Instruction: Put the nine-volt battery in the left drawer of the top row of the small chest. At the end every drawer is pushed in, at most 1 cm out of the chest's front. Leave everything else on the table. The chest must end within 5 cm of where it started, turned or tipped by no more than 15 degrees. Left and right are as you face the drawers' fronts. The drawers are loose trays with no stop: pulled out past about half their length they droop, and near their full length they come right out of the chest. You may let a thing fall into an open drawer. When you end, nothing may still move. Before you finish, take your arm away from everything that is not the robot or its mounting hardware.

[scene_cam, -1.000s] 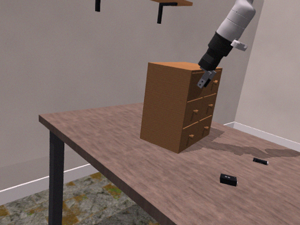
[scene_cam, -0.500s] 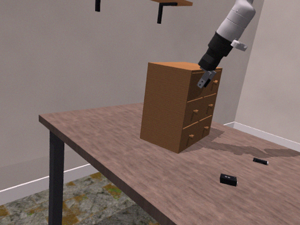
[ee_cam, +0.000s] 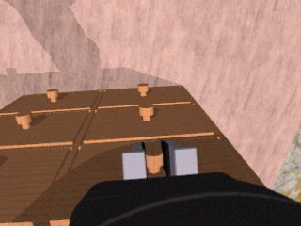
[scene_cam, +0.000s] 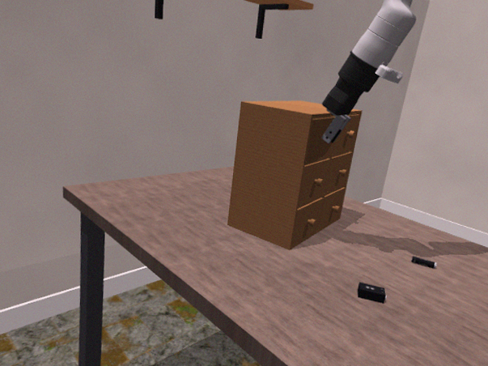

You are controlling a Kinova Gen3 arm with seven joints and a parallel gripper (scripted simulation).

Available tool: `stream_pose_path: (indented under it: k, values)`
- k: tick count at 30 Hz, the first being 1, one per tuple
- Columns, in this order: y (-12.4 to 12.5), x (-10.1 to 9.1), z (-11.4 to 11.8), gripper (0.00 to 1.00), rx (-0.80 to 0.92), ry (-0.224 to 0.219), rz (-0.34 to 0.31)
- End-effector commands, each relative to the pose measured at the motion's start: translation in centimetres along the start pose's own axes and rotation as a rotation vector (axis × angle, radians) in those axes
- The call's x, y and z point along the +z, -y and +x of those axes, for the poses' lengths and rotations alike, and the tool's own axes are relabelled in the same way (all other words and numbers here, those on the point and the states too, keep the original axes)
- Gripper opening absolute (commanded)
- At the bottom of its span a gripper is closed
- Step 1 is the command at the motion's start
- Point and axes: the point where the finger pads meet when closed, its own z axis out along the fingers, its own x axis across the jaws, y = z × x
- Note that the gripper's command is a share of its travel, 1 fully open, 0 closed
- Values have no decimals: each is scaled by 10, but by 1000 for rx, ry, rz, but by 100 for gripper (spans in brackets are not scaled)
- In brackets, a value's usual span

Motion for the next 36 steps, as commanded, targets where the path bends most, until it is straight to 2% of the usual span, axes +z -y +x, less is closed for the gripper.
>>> stream_pose_path:
  k: [1, 36]
  values:
    - [-1, 0, 0, 37, 0, 0, -2]
    - [8, -4, 0, 37, 0, 0, -2]
